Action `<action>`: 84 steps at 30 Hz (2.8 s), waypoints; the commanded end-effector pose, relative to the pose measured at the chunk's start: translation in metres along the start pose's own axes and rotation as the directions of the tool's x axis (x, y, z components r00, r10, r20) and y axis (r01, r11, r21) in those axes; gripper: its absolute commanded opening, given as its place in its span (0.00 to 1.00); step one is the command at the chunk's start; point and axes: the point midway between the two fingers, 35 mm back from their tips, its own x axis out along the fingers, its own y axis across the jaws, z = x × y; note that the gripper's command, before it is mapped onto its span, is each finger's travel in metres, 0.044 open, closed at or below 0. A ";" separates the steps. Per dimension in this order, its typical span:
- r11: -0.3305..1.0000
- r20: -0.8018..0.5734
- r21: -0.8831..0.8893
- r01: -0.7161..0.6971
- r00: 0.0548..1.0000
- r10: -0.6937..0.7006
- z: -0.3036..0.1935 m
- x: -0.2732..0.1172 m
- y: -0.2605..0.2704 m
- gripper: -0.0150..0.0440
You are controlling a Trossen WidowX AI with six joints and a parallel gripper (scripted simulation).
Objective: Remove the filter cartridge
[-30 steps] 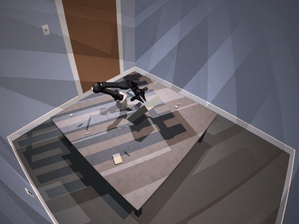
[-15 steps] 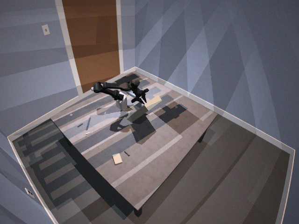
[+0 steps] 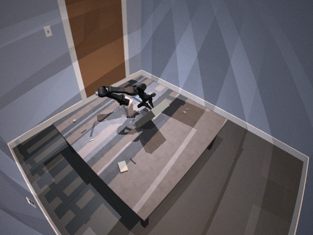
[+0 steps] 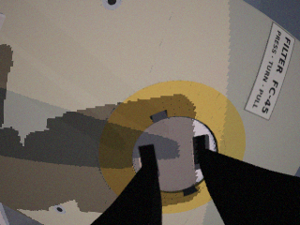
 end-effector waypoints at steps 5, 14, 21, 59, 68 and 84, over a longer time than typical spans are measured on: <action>1.000 0.003 -0.003 0.004 1.000 -0.004 0.000 0.003 -0.001 0.44; 1.000 0.003 -0.003 0.004 1.000 -0.004 0.000 0.003 -0.001 0.44; 1.000 0.003 -0.003 0.004 1.000 -0.004 0.000 0.006 -0.001 0.44; 1.000 -0.007 -0.006 0.006 1.000 -0.006 0.001 0.015 -0.001 0.39; 1.000 -0.006 -0.001 0.006 1.000 -0.006 0.001 0.015 -0.001 0.25; 0.875 0.002 0.483 0.003 1.000 -0.004 0.000 0.021 -0.001 0.25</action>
